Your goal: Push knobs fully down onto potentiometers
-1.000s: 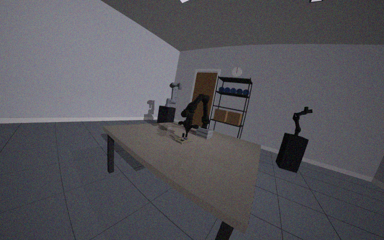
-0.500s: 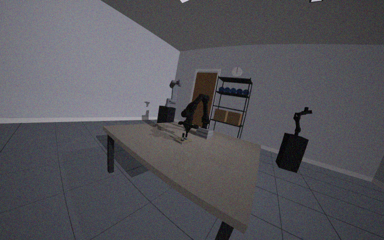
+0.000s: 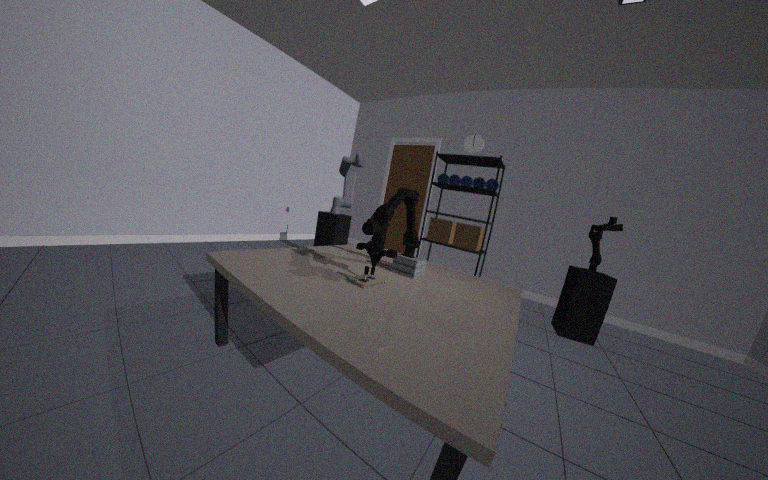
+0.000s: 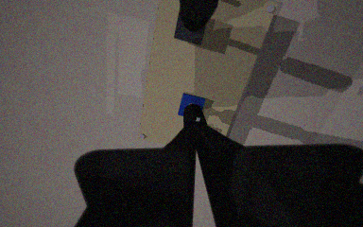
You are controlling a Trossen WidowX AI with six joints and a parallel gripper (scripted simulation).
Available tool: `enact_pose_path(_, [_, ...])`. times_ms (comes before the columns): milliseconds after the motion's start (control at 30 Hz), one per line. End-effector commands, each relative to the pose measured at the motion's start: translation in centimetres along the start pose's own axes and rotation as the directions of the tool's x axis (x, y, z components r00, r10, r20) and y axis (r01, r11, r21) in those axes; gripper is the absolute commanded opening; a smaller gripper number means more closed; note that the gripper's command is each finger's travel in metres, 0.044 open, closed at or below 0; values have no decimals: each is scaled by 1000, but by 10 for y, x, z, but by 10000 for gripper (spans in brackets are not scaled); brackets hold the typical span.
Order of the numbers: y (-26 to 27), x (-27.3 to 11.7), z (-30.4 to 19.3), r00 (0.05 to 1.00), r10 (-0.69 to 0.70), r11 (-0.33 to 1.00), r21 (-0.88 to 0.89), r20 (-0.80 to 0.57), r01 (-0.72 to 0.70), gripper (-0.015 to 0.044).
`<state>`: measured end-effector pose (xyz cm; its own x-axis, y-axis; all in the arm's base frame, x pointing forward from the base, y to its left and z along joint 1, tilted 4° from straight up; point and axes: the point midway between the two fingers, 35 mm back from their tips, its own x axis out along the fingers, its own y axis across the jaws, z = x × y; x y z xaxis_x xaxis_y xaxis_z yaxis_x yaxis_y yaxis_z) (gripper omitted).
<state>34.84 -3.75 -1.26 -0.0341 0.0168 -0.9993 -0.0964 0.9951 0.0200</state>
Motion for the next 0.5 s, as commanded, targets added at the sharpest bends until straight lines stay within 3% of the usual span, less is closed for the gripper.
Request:
enact_pose_path(0, [-1,14,2,1000,-3,1000,-5,-8,3,0])
enact_pose_path(467, [-1,17,2,1000,-3,1000,-5,-8,3,0])
